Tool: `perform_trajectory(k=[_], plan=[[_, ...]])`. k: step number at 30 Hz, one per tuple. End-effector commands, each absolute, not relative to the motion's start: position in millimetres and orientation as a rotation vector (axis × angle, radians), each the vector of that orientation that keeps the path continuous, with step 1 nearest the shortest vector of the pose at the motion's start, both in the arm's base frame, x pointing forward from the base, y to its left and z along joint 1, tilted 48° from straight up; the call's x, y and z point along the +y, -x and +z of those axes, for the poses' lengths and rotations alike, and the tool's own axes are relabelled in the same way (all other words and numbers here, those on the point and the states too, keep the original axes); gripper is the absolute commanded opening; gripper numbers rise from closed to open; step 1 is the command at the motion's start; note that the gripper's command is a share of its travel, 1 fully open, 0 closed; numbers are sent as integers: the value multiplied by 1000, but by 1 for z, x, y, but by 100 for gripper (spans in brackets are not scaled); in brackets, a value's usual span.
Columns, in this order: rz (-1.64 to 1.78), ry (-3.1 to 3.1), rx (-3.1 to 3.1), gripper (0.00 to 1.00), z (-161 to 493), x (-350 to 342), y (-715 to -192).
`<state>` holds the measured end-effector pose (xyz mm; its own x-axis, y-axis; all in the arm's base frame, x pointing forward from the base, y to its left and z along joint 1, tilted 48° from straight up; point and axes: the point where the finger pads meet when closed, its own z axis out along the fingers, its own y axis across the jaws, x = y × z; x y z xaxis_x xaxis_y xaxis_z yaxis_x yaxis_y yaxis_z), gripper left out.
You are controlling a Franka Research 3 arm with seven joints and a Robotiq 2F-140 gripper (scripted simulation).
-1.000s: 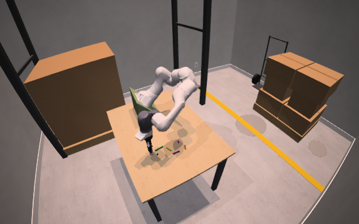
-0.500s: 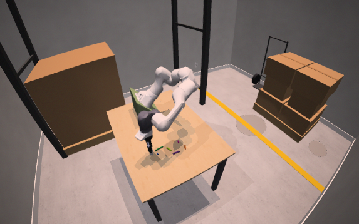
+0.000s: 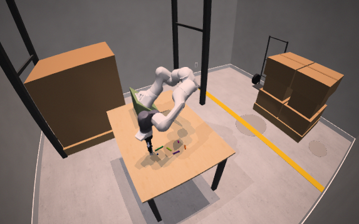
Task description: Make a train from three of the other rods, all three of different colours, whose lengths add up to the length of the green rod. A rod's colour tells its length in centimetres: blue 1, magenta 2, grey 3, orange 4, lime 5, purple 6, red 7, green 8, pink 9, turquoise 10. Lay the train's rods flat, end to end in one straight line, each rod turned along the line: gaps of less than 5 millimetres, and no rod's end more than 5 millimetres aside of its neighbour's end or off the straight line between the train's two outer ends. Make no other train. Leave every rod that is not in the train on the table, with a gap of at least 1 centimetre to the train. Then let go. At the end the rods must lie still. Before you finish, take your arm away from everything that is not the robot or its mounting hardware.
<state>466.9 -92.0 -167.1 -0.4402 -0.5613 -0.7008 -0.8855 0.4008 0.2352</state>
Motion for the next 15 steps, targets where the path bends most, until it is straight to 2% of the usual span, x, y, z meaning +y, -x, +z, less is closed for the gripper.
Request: perform_trajectory(k=[1,15], plan=[[809,1233,2137,15,-170,-91,-468],[809,1233,2137,15,-177,-83,-470]])
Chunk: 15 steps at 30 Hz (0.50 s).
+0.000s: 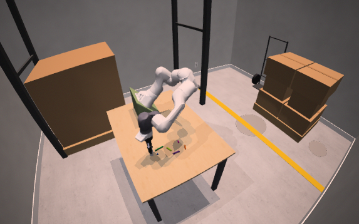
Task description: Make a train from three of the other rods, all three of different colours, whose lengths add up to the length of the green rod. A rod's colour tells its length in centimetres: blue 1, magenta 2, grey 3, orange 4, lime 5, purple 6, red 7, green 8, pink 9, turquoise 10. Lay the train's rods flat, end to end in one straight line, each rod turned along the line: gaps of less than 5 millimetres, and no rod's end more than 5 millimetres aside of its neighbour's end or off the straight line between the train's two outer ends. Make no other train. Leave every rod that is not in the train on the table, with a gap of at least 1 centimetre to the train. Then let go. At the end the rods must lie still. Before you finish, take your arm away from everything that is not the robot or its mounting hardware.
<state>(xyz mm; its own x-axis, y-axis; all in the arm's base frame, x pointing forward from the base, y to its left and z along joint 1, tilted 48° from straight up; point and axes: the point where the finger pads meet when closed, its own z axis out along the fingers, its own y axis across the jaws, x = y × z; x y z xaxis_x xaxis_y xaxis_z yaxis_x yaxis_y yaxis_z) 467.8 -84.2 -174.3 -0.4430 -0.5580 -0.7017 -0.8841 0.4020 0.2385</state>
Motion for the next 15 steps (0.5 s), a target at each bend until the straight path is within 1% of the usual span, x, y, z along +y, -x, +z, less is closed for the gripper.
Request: perform_trajectory(k=[1,15], plan=[[809,1233,2137,15,-178,-83,-470],[809,1233,2137,15,-179,-81,-470]])
